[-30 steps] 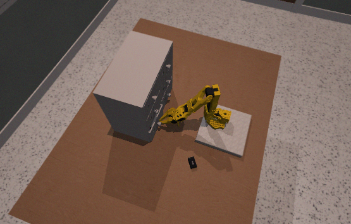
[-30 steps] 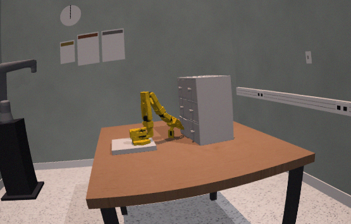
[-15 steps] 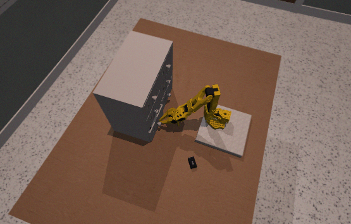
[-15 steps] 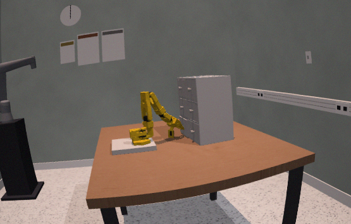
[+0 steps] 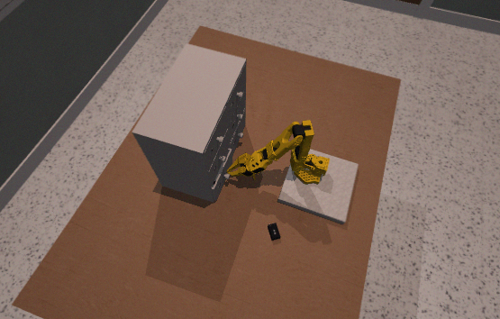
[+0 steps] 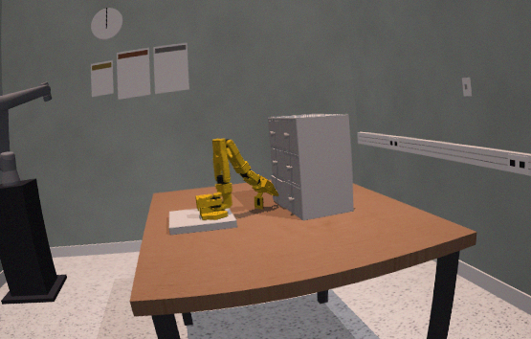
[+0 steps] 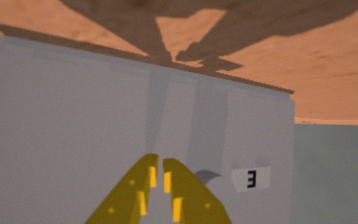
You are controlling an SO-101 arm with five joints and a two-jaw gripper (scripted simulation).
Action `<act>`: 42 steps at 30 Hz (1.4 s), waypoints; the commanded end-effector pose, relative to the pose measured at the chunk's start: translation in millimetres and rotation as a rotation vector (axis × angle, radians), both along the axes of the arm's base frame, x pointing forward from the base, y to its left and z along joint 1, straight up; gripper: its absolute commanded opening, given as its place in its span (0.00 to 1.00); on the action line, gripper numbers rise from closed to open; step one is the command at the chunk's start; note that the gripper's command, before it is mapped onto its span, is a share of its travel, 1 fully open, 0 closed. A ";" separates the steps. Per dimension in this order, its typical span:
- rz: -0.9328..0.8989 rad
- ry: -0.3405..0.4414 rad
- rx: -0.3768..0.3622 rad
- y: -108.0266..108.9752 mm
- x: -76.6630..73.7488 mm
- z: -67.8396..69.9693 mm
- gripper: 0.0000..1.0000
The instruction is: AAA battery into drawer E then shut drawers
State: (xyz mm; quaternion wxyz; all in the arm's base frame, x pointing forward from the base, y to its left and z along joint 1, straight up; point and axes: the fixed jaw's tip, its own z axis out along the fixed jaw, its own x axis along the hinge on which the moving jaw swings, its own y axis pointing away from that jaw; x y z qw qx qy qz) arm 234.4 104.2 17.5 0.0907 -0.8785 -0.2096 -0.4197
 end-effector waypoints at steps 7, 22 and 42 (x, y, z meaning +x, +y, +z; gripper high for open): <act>0.002 -0.033 0.030 6.8 8.6 8.3 0.00; 0.002 0.003 0.012 3.1 1.0 0.2 0.00; 0.003 0.003 0.009 2.4 0.2 0.0 0.00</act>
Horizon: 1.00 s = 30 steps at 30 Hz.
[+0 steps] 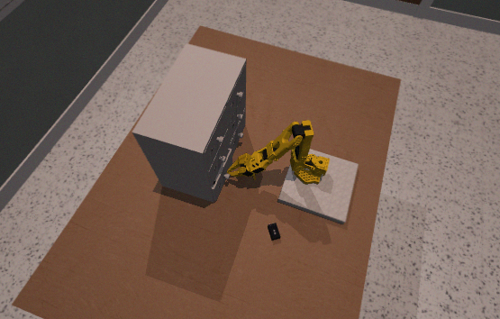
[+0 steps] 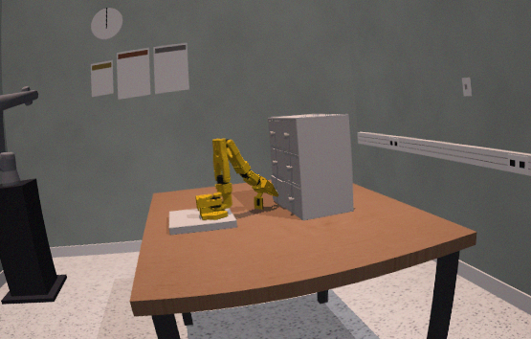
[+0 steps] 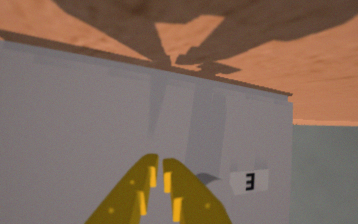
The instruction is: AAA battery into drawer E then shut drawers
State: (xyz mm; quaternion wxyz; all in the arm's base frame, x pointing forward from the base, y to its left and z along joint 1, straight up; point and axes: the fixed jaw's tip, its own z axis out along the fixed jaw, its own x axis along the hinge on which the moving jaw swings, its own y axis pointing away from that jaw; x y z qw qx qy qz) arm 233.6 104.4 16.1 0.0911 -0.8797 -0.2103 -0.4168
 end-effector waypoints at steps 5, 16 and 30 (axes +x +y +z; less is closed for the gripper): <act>0.003 -0.003 0.007 1.5 0.1 1.2 0.00; 0.003 -0.002 0.006 1.2 -0.3 1.2 0.03; 0.003 -0.002 0.006 1.2 -0.3 1.2 0.13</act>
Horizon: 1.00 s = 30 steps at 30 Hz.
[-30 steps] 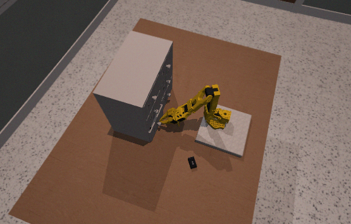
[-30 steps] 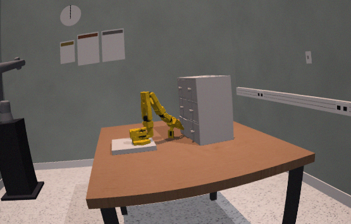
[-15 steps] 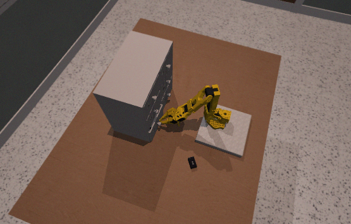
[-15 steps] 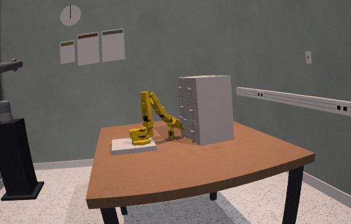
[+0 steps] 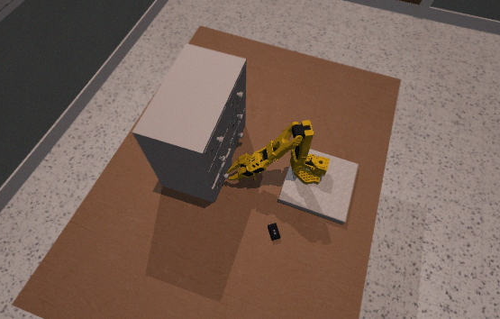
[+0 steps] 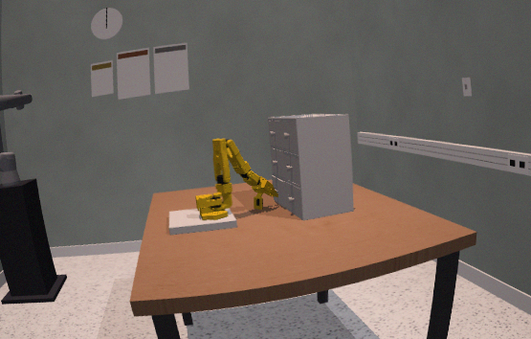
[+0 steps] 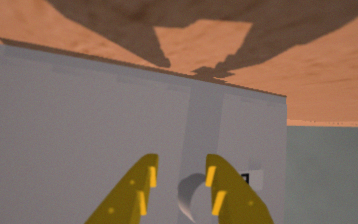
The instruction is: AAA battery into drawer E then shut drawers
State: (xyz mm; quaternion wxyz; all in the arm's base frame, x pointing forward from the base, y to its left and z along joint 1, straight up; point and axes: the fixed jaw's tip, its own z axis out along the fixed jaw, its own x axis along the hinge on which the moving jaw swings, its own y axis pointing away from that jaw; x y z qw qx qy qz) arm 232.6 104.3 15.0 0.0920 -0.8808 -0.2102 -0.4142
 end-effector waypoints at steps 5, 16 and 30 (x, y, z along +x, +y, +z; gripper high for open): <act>0.003 -0.008 0.006 1.4 0.7 2.2 0.16; 0.003 -0.008 0.006 1.4 0.7 2.2 0.21; 0.056 -0.031 0.038 2.6 -31.7 2.9 0.21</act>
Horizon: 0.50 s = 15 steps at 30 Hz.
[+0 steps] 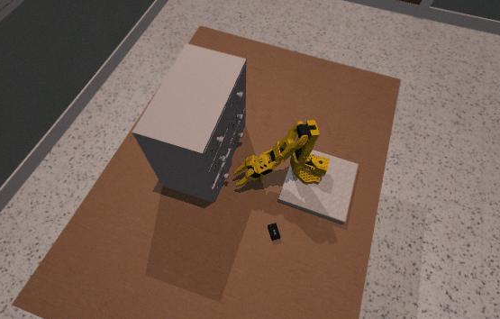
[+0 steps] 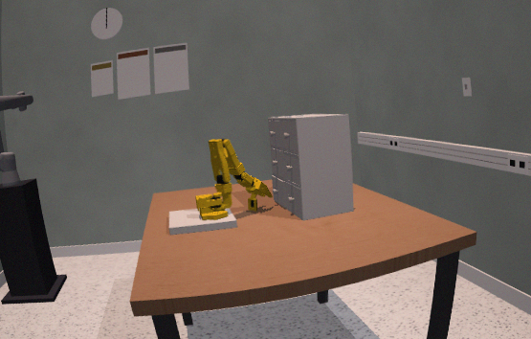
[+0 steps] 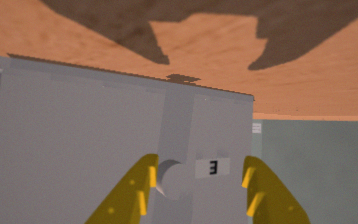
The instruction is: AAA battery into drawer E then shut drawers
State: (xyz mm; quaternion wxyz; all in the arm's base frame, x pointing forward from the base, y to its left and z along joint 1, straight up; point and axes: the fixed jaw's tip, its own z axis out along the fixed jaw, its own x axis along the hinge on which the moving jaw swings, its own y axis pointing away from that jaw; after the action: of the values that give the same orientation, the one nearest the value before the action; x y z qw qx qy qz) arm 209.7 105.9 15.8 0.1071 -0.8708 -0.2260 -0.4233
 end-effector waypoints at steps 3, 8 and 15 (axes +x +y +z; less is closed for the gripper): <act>0.017 -0.011 0.022 0.9 -11.1 2.0 0.21; 0.037 -0.018 0.034 0.2 -22.6 1.6 0.21; 0.043 -0.021 0.038 -0.2 -26.3 1.4 0.21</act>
State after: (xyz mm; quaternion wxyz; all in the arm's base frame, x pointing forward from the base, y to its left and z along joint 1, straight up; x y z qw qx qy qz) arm 185.6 104.4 15.5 0.1239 -0.8617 -0.2385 -0.4305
